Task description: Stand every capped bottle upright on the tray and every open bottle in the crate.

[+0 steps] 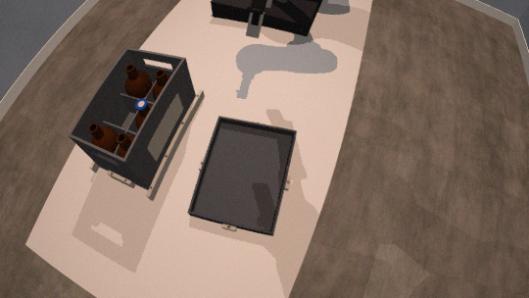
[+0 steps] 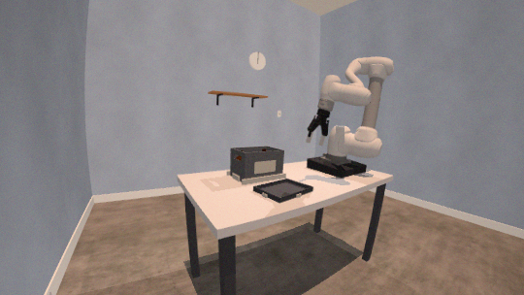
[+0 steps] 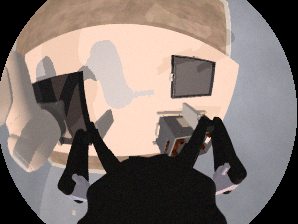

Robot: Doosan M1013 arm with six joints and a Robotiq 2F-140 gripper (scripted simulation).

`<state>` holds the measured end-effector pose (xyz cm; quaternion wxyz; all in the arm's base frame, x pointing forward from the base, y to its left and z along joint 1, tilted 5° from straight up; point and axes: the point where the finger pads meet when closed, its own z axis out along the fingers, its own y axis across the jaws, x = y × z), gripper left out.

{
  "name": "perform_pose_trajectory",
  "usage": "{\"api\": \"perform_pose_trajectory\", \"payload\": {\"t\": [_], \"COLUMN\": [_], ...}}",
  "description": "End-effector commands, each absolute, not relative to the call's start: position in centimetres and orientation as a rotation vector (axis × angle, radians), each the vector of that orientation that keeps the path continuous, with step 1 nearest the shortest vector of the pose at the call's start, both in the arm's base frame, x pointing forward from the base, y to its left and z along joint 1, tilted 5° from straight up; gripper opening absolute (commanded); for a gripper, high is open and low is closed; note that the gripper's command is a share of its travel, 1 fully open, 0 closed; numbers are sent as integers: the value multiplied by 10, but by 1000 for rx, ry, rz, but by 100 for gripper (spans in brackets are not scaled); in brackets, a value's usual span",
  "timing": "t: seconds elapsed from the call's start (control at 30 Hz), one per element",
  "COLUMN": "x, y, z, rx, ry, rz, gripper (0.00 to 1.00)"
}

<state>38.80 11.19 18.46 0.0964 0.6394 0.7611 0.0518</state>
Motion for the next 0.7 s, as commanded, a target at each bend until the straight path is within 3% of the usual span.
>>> {"api": "perform_pose_trajectory", "payload": {"t": [0.0, 0.67], "x": [398, 437], "y": [102, 66], "z": [183, 180], "rx": [1956, 2160], "ry": [2266, 2284], "rz": [146, 117], "gripper": [100, 100]}}
